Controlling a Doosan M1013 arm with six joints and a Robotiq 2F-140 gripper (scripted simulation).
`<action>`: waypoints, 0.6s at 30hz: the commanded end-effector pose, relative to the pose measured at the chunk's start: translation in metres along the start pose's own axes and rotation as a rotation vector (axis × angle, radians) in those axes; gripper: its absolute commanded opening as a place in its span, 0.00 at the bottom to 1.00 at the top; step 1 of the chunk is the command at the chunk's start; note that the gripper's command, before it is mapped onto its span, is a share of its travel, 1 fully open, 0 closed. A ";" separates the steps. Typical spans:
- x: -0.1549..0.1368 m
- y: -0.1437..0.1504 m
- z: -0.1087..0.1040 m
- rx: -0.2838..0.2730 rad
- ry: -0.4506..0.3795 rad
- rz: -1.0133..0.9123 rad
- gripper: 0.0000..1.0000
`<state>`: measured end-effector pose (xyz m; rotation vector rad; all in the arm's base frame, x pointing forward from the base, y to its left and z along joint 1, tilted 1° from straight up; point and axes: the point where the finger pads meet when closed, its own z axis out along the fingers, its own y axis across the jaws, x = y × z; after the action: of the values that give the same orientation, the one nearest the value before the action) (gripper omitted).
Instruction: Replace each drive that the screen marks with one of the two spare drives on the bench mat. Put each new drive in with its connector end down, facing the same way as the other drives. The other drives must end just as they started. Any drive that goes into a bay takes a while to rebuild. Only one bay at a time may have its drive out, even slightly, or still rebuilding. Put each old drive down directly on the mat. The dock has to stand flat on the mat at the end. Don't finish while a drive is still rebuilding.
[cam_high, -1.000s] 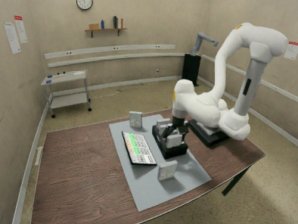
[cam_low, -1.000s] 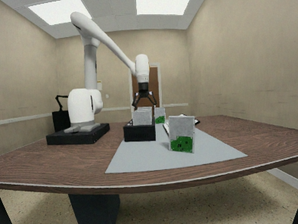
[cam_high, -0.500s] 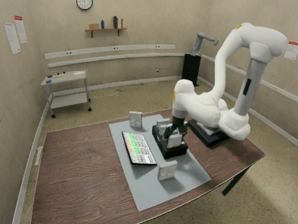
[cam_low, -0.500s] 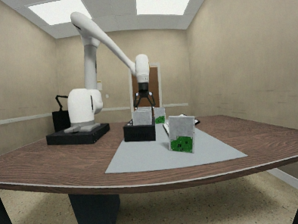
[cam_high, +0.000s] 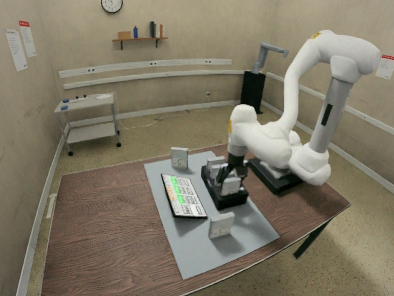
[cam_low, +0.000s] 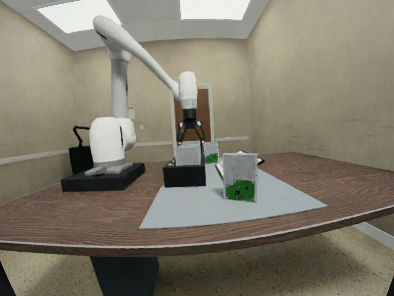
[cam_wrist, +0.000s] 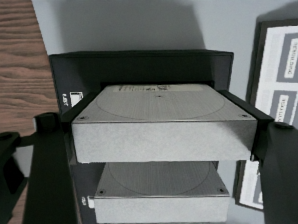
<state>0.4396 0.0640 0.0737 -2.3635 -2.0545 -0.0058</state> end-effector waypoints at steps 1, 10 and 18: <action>0.000 0.000 -0.001 -0.001 0.001 0.000 0.71; 0.000 0.000 -0.001 -0.001 0.001 0.000 0.71; 0.000 0.000 -0.002 -0.001 0.001 0.000 0.10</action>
<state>0.4396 0.0640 0.0752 -2.3635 -2.0546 -0.0057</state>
